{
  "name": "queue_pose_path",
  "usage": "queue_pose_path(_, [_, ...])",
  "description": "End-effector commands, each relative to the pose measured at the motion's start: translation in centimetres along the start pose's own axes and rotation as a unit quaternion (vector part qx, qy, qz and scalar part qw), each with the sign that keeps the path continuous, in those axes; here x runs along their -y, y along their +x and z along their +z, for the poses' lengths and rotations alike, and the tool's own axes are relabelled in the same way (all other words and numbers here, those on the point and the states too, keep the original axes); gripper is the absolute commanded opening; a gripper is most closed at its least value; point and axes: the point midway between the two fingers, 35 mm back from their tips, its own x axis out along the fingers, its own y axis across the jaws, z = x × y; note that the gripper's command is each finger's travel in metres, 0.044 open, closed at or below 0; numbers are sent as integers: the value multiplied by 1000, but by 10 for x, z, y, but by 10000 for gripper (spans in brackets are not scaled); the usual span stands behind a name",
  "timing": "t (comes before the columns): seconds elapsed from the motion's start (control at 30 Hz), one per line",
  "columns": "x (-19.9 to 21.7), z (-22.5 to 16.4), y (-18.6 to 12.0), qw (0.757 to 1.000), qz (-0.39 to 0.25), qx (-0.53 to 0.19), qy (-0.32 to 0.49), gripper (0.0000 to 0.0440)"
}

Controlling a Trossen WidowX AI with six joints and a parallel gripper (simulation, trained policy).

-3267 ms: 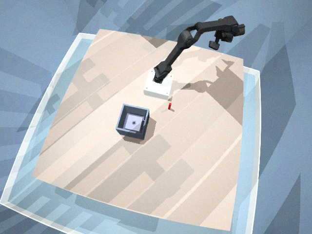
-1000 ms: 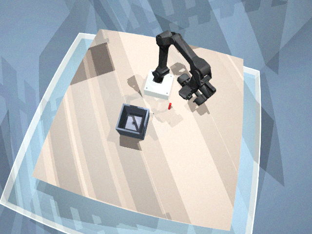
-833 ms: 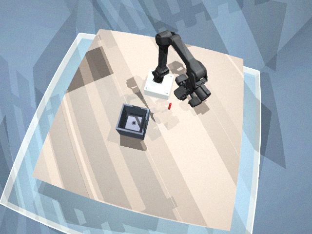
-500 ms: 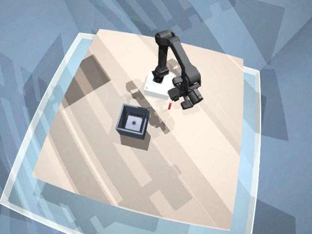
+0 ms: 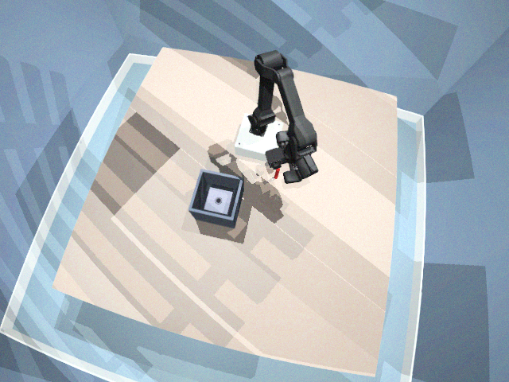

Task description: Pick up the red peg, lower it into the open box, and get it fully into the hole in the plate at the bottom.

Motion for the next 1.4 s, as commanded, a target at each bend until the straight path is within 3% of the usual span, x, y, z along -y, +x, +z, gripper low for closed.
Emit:
queue_pose_path(0.0, [0,5,15,1000,-3,5,16,440])
queue_pose_path(0.27, [-1,12,43,999,2,10,45,436])
queue_pose_path(0.47, [-4,17,60,998,7,13,65,409])
queue_pose_path(1.03, [-29,15,80,998,33,4,61,6])
queue_pose_path(1.37, [-46,10,55,994,74,-24,74,0])
